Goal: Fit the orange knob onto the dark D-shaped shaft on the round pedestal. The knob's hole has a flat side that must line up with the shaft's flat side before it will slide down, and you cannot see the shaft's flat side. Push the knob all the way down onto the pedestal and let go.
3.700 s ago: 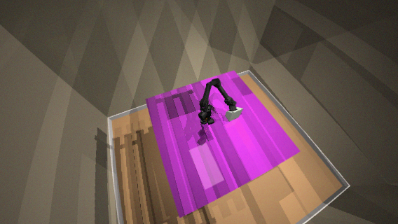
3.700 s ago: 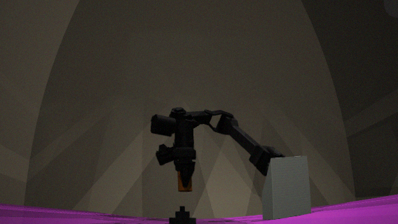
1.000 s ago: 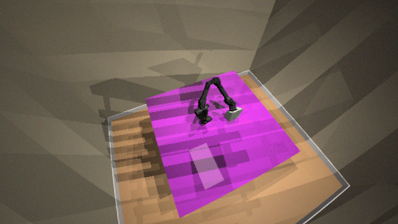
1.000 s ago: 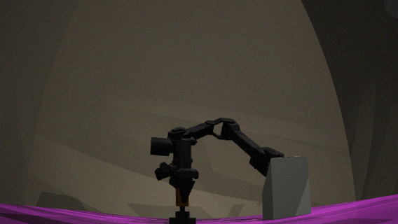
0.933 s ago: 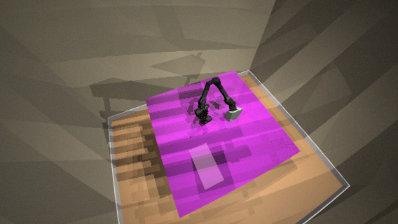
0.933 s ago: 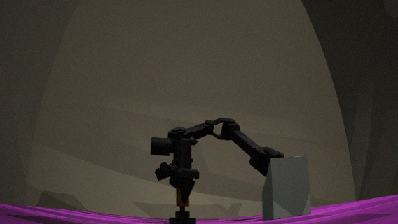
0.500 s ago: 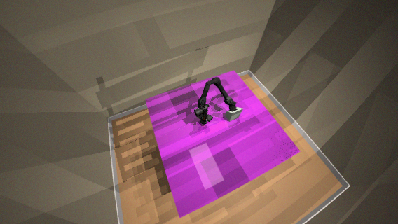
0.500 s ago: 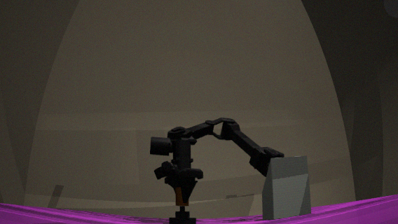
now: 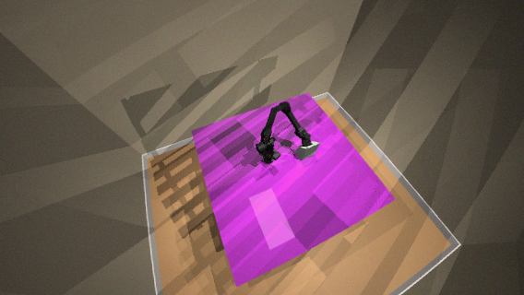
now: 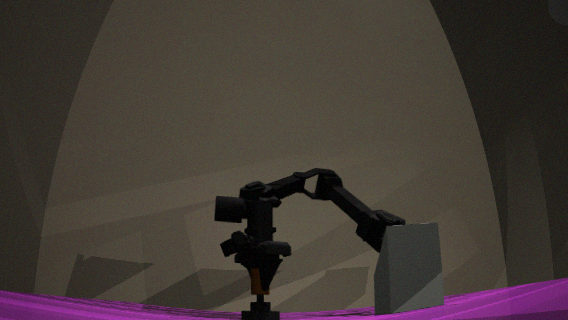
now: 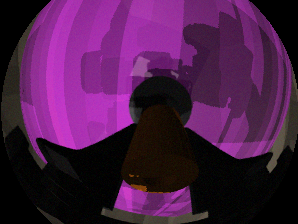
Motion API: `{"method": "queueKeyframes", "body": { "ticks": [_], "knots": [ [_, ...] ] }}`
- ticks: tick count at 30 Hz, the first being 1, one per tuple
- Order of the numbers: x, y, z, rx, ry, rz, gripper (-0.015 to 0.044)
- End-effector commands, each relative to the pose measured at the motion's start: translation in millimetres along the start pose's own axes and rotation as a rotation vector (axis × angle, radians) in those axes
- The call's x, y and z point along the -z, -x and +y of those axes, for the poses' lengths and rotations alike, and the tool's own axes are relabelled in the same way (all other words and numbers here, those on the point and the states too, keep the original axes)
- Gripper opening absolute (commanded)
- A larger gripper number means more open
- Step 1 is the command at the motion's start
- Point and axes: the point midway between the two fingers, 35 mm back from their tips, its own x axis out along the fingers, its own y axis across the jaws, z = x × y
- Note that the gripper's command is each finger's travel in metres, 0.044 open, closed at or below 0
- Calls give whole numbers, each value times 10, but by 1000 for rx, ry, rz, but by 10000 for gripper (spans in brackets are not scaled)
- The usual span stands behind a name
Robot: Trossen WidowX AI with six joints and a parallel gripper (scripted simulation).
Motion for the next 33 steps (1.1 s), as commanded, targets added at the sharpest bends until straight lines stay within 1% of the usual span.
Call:
{"method": "queueKeyframes", "body": {
  "ticks": [1,6,13,33],
  "knots": [
    [2,20,-4,-1,2,-1,0],
    [3,41,-18,-1,27,-1,0],
    [-9,25,-26,-1,211,-1,0],
    [0,0,-10,-1,212,-1,0]
  ]
}}
